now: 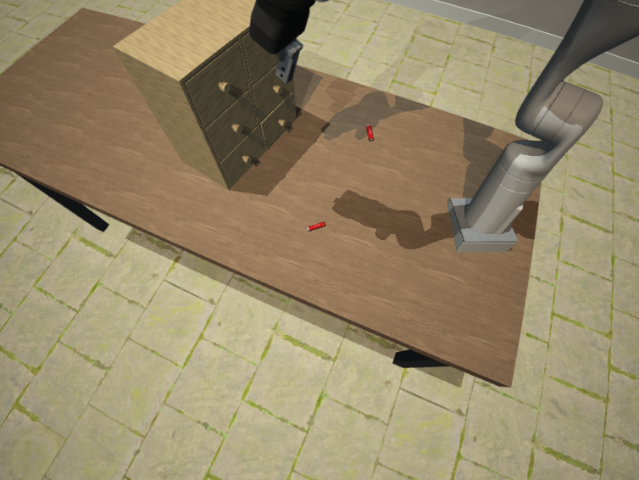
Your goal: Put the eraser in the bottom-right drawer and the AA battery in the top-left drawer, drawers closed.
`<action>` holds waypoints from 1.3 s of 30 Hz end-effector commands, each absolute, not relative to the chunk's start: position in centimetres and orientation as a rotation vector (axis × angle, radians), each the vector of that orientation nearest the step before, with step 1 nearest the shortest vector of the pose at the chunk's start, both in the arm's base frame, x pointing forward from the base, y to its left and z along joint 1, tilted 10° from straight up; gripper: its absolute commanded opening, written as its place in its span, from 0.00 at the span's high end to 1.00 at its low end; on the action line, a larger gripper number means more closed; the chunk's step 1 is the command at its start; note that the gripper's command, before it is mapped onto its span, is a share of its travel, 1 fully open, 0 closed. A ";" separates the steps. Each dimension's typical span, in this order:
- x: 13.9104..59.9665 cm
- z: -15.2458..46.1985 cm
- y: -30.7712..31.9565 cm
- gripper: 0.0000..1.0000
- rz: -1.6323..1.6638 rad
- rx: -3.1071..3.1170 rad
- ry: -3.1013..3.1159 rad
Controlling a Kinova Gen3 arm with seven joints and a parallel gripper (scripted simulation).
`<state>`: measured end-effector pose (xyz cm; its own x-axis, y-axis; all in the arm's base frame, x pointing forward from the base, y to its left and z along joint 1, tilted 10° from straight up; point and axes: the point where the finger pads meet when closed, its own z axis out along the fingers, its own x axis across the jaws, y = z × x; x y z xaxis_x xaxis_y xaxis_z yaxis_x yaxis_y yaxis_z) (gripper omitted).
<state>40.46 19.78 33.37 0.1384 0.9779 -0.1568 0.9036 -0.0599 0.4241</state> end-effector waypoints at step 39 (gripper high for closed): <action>43.3 28.4 19.5 1.00 0.751 1.515 1.491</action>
